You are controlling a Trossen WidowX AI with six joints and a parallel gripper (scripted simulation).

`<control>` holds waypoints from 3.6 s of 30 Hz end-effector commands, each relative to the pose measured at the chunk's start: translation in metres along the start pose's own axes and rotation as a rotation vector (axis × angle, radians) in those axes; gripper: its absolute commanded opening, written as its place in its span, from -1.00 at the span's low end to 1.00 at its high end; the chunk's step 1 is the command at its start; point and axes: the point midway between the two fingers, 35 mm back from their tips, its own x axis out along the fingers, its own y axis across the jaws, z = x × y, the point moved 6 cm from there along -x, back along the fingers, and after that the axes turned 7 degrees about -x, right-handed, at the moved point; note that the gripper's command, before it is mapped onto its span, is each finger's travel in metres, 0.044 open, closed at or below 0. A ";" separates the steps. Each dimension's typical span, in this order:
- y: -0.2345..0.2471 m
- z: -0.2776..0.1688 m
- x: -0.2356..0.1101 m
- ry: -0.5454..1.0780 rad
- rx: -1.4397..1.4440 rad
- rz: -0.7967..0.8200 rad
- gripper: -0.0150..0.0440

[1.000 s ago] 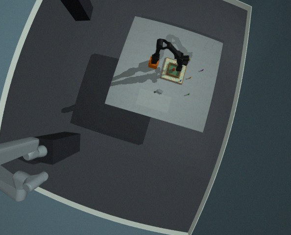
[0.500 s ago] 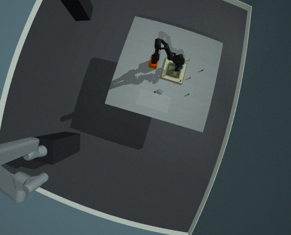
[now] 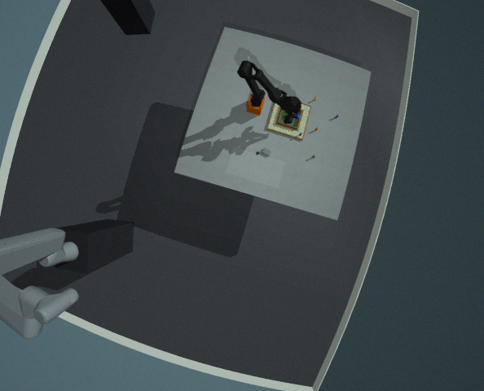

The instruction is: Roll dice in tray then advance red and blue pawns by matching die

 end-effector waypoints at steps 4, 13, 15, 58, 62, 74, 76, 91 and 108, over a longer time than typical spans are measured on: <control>0.000 -0.002 0.000 0.004 -0.001 0.003 -0.49; 0.000 -0.002 0.000 0.004 -0.001 0.003 -0.31; 0.000 -0.002 0.000 0.004 -0.001 0.003 -0.14; 0.144 0.040 0.048 0.788 -0.512 0.349 0.19; 0.144 0.040 0.048 0.788 -0.512 0.349 0.19; 0.146 0.029 0.059 0.788 -0.512 0.349 0.19; 0.146 0.027 0.061 0.788 -0.512 0.349 0.19; 0.149 0.009 0.077 0.789 -0.512 0.349 0.19; 0.150 -0.002 0.085 0.789 -0.512 0.349 -0.30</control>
